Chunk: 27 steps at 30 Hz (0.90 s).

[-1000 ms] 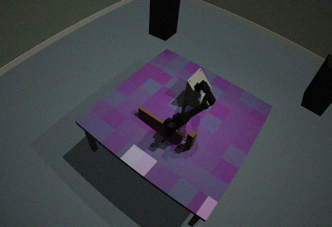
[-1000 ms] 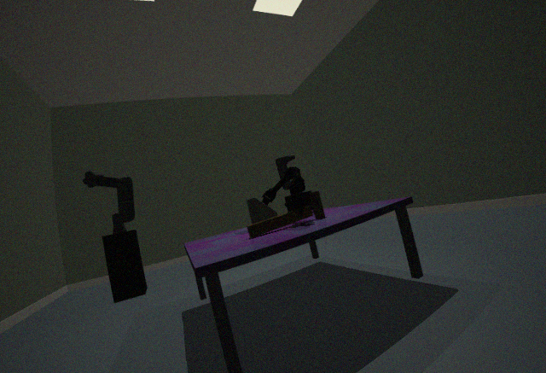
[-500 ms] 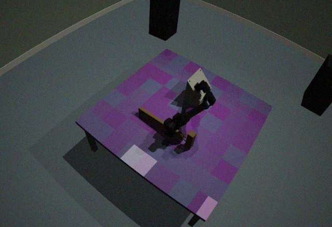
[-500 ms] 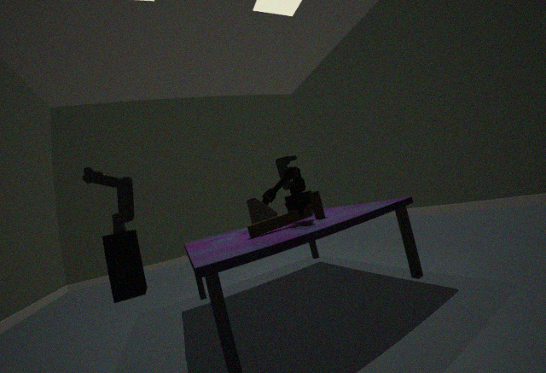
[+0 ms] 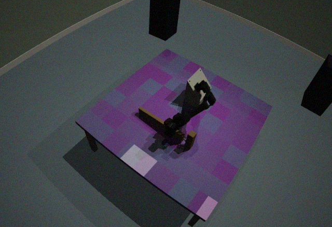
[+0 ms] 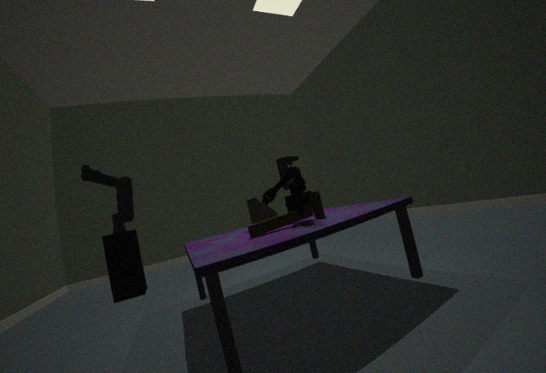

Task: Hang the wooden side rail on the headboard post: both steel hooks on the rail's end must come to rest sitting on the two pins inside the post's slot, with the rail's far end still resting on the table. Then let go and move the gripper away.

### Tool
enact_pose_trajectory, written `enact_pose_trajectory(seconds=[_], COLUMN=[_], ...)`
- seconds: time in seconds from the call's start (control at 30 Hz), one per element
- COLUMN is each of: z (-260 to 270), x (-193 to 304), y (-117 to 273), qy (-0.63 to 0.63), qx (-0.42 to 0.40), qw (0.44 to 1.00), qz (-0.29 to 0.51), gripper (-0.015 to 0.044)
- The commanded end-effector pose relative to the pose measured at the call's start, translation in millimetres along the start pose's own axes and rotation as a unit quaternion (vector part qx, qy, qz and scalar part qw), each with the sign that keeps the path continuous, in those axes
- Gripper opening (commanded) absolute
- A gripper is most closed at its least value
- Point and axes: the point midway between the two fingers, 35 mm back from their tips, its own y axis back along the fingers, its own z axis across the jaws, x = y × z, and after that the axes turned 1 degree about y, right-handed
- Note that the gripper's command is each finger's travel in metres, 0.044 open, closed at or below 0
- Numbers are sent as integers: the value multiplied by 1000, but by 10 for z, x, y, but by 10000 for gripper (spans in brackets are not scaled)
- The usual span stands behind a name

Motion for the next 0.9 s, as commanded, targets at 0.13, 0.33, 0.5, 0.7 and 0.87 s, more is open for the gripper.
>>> enact_pose_trajectory(seconds=[0.13,0.33,0.5,0.7,0.87], z=[21,23,29,32,27], x=[33,40,46,52,58], y=[63,62,60,59,58], qy=[1,1,1,1,1], qx=[-8,-8,-8,-8,-8], qw=[1000,1000,1000,1000,1000], qz=[1,1,1,1,1], gripper=[0,0,0,0,0])
